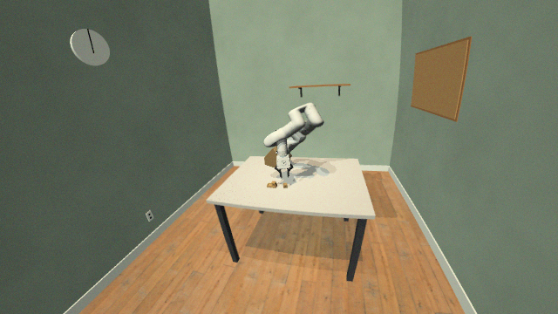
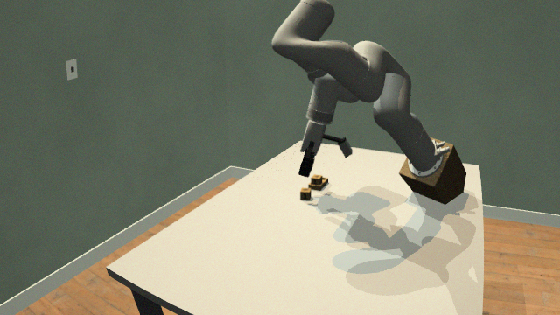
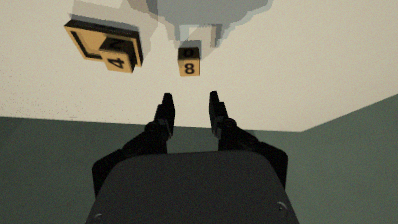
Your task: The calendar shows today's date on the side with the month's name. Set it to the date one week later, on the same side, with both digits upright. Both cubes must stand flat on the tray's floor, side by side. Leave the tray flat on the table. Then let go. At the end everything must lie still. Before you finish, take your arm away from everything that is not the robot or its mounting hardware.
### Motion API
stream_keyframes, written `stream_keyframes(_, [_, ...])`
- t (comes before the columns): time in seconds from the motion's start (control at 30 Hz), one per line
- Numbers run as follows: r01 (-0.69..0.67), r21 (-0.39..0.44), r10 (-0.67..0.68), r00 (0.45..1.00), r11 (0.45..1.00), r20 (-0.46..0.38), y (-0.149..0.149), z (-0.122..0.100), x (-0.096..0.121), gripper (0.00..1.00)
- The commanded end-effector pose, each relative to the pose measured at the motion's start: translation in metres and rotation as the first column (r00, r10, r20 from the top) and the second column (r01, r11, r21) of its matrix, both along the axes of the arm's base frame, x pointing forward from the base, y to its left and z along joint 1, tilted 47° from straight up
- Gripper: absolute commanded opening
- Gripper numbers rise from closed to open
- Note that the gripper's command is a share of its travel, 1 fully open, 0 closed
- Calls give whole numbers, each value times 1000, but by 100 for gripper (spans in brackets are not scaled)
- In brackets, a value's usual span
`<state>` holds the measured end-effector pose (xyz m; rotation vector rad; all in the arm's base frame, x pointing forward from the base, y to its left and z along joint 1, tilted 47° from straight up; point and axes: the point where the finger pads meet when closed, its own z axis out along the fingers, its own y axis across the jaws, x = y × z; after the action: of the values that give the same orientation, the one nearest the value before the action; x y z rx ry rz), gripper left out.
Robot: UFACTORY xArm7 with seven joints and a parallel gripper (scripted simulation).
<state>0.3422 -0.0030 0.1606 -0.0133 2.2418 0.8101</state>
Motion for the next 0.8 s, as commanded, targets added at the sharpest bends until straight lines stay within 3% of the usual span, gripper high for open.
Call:
stream_keyframes(0.0, [29, 5, -29, 999, 1000, 45, -2, -2, -2, 47])
stream_keyframes(0.3, [31, 24, -32, 997, 999, 65, 2, -1, -2, 47])
stream_keyframes(0.53, [89, 101, -108, 975, 991, 193, 9, -1, 0, 47])
stream_keyframes(0.77, [180, 105, -202, 939, 978, 276, 0, -5, -5, 47])
